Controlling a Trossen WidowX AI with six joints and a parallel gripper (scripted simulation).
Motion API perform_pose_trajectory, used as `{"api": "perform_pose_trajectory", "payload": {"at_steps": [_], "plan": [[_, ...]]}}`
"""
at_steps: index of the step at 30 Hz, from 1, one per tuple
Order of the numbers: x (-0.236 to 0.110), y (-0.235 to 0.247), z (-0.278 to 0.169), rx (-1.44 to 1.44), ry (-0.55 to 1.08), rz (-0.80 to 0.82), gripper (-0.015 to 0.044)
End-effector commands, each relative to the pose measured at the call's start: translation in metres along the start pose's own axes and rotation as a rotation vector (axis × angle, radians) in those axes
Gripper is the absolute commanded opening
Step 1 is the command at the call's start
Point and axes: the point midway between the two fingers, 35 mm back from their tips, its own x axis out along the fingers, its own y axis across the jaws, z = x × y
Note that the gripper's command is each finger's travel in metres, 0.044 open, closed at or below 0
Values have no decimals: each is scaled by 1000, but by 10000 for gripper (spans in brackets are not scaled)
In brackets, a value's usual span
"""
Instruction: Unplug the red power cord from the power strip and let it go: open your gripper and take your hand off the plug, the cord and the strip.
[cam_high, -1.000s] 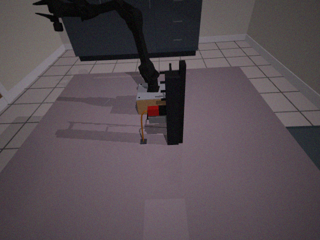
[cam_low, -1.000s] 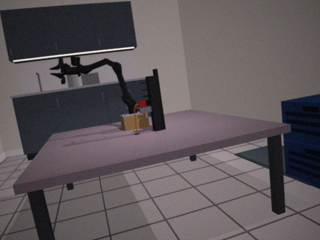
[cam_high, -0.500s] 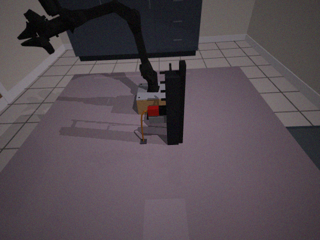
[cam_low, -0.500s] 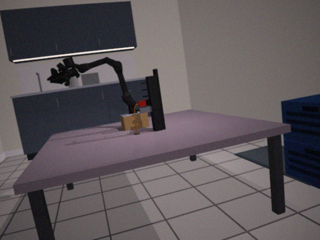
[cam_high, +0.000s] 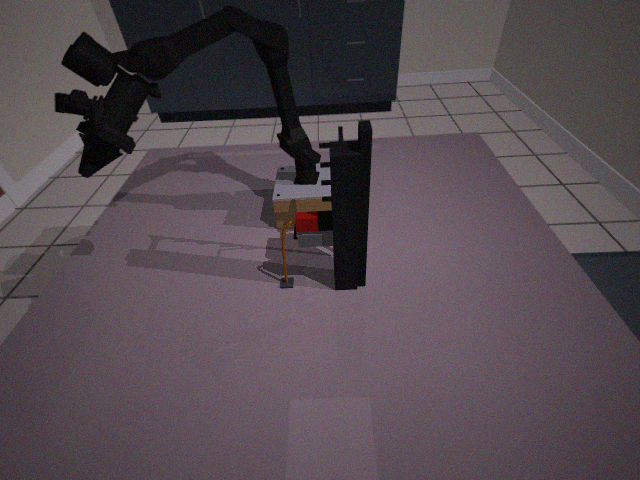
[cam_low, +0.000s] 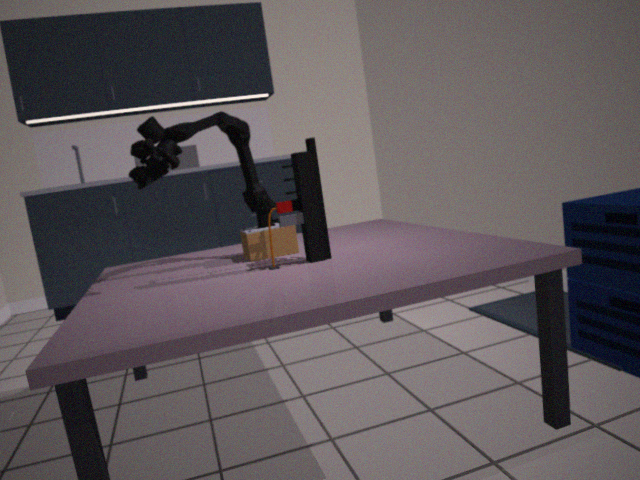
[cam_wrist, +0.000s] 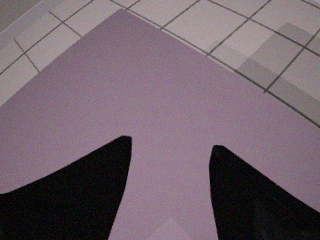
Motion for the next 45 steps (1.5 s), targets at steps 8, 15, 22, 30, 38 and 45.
{"api": "perform_pose_trajectory", "payload": {"at_steps": [8, 15, 22, 30, 38, 45], "plan": [[2, 137, -122, 377, 466, -16, 160], [-39, 198, -209, 527, 716, -254, 160], [-89, 223, -268, 568, 787, -525, 160], [-90, 223, -269, 568, 786, -529, 160], [-92, 228, -272, 568, 787, -528, 160], [-98, 236, -279, 569, 788, -528, 160]]}}
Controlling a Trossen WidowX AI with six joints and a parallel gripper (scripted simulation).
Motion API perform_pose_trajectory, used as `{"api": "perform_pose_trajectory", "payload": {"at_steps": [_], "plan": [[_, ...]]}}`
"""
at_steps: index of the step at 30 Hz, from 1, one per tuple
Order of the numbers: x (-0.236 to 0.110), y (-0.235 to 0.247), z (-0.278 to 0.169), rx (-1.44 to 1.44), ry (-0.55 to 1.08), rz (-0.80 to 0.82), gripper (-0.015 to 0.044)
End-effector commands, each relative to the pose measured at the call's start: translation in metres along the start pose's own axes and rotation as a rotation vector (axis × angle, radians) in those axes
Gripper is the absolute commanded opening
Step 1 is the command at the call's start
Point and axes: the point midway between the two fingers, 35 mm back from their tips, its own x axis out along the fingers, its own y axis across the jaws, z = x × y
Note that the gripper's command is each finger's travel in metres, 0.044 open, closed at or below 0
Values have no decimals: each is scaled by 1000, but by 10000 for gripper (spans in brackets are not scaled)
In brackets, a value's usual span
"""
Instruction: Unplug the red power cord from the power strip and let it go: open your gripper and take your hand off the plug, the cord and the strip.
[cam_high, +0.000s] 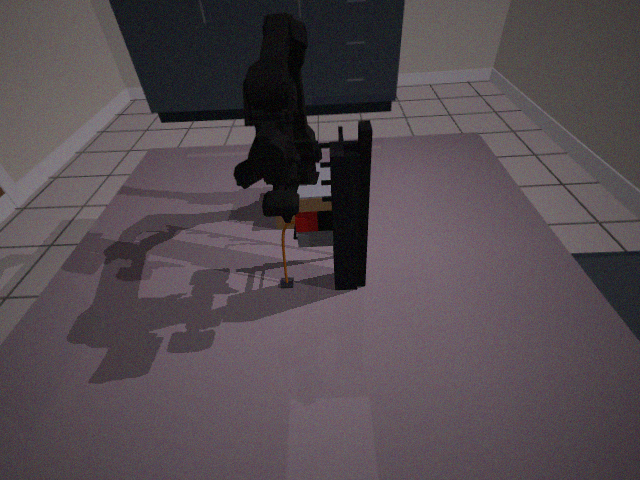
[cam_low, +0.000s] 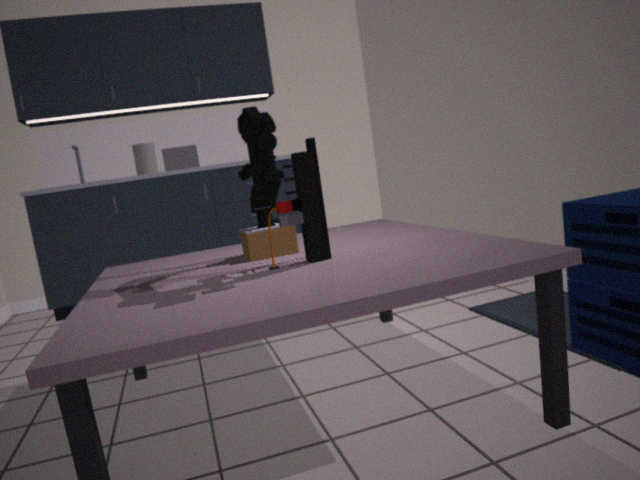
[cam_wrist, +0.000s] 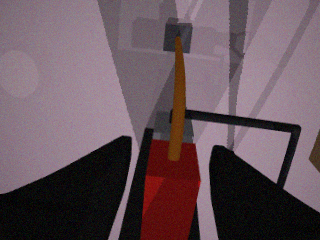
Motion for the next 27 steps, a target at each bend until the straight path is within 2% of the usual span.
{"api": "perform_pose_trajectory", "payload": {"at_steps": [1, 14, 27], "plan": [[0, -1, -6, 5, -3, -3, 160], [0, -2, -26, 5, -1, -3, 160], [12, -2, -27, 5, -1, -3, 160]]}}
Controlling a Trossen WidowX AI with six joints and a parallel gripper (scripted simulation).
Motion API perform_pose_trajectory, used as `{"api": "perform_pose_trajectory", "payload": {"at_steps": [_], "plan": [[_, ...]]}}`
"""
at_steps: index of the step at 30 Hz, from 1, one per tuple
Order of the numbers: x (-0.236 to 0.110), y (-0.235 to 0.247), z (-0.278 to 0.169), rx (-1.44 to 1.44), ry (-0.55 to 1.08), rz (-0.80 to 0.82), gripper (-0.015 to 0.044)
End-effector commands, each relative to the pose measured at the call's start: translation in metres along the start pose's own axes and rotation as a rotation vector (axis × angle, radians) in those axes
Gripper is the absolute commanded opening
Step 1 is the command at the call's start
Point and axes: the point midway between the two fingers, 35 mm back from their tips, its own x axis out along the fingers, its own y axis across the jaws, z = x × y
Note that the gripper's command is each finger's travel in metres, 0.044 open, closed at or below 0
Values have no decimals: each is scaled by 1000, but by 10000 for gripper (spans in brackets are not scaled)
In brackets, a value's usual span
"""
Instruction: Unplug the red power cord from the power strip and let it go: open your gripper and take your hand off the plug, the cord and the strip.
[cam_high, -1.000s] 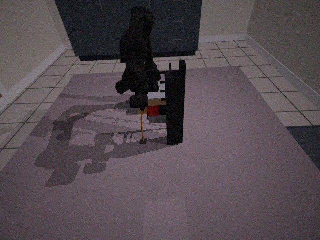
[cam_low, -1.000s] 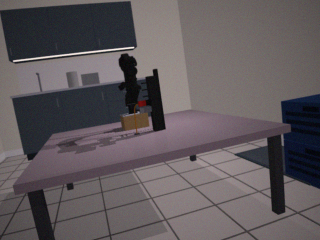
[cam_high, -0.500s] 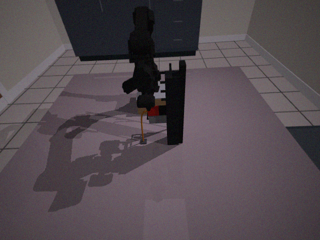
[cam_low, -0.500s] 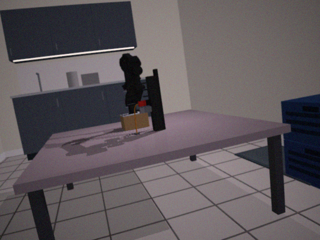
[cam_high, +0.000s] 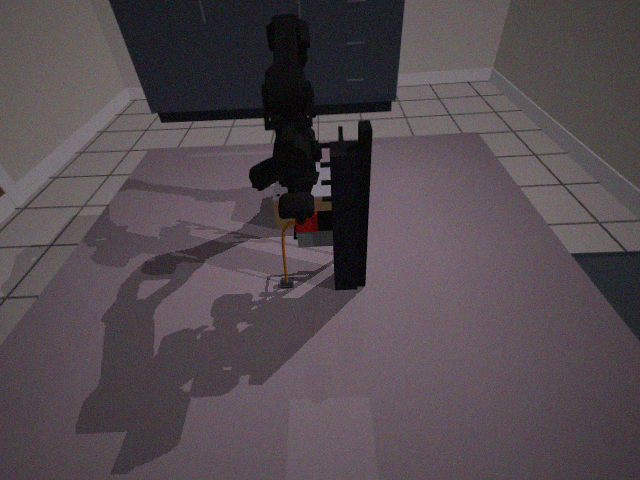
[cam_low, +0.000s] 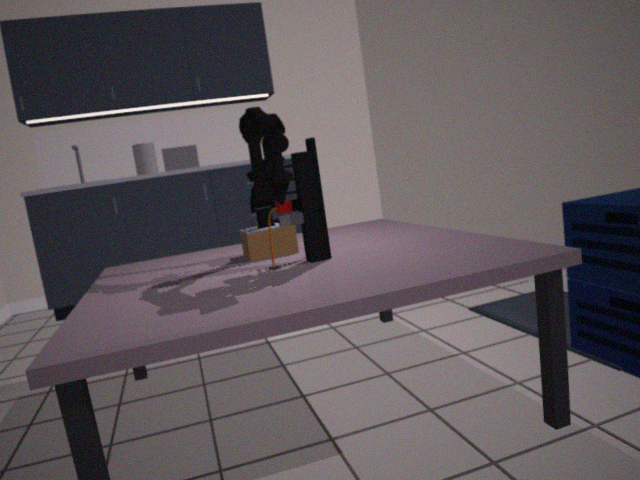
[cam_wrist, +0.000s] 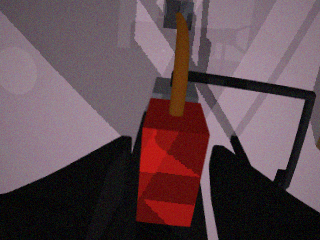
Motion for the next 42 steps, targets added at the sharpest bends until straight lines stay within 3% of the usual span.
{"api": "perform_pose_trajectory", "payload": {"at_steps": [1, 2, 6, 14, 42], "plan": [[4, 0, 0, 6, -1, -2, 160], [4, 0, 0, 6, -1, -2, 160], [2, 0, 0, 0, 0, -2, 55], [2, 0, 0, 0, 0, -2, 2], [1, 1, 42, 3, -4, -1, 0]]}}
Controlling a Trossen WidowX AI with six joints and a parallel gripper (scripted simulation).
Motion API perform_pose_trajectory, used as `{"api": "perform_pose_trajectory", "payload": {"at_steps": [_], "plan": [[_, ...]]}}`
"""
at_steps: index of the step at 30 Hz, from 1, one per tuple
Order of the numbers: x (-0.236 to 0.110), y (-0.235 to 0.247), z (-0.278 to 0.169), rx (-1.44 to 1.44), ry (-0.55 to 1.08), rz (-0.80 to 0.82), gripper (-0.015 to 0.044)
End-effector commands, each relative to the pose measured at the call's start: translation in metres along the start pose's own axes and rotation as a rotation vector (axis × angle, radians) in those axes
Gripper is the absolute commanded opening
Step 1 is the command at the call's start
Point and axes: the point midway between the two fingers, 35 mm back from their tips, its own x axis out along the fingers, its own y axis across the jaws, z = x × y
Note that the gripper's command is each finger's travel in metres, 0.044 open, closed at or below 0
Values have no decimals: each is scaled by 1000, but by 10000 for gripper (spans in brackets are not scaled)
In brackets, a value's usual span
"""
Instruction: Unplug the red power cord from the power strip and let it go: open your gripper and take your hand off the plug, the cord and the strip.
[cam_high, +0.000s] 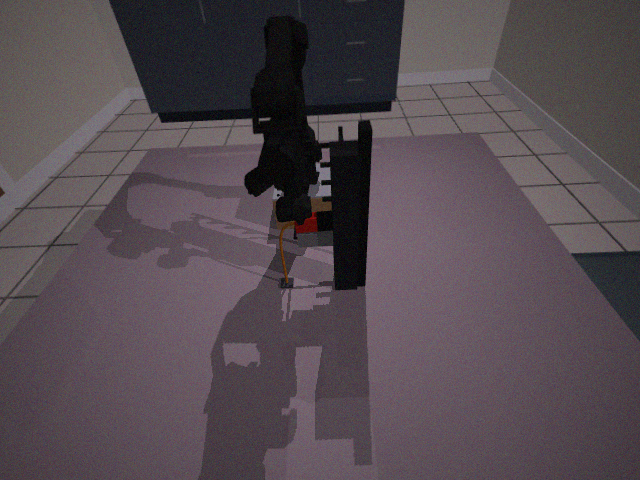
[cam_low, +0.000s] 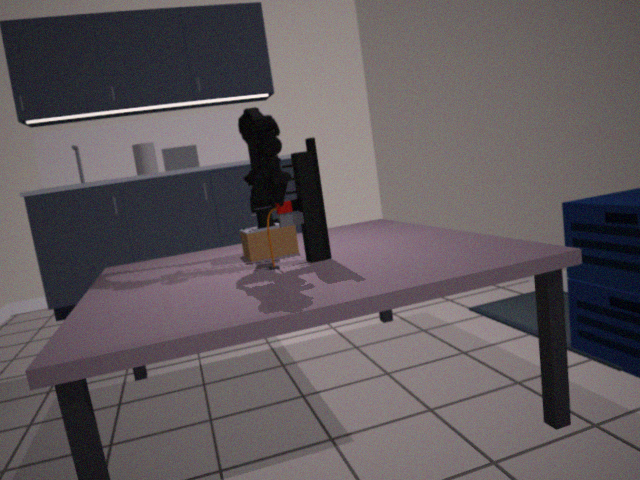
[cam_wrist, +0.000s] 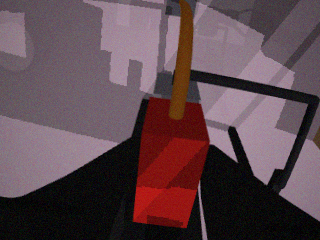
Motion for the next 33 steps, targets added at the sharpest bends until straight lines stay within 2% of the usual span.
{"api": "perform_pose_trajectory", "payload": {"at_steps": [1, 12, 25, 28, 29, 33], "plan": [[-4, -2, 38, 47, -85, 1, 0], [-6, -5, 55, 48, -87, 0, 0], [-4, -6, 47, 49, -86, 0, 341], [-8, -5, 59, 49, -87, 0, 420], [-11, -5, 68, 49, -88, 0, 440], [-21, -8, 103, 49, -92, 0, 440]]}}
